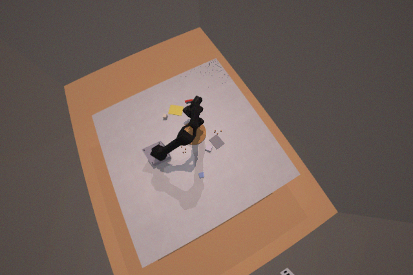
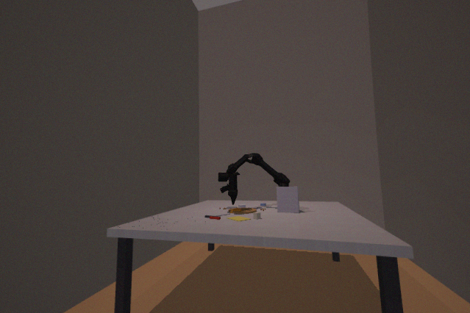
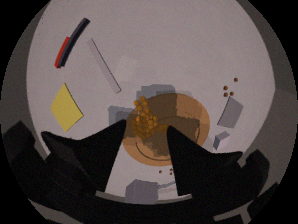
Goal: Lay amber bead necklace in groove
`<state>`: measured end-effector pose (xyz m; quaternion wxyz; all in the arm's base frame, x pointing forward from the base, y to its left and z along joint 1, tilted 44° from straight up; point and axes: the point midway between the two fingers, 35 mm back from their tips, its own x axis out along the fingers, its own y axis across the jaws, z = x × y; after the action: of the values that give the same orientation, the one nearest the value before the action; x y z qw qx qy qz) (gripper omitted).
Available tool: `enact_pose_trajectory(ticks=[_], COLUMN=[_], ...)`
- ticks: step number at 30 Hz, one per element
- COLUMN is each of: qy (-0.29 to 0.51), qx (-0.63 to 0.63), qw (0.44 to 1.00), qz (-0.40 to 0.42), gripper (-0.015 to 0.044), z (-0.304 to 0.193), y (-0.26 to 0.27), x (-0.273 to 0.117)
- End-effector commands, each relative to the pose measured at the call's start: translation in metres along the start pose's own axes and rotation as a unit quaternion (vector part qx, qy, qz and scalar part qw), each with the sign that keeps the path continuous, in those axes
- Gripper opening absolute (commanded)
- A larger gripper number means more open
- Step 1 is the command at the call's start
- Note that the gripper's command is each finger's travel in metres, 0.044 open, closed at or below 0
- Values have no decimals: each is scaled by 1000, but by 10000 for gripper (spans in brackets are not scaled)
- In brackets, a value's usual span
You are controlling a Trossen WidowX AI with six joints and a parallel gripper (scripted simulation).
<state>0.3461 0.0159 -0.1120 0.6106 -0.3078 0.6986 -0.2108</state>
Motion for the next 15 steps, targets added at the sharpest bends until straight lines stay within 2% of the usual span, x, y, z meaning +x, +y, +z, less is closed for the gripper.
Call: enact_pose_trajectory(ticks=[1, 11, 15], qy=[5, 5, 1], qx=[57, 57, 58], qw=[998, 998, 998], qz=[1, 1, 2], gripper=[160, 160, 160], z=[-6, -6, -3], y=[-1, -1, 0], x=[-1, 13, 6])
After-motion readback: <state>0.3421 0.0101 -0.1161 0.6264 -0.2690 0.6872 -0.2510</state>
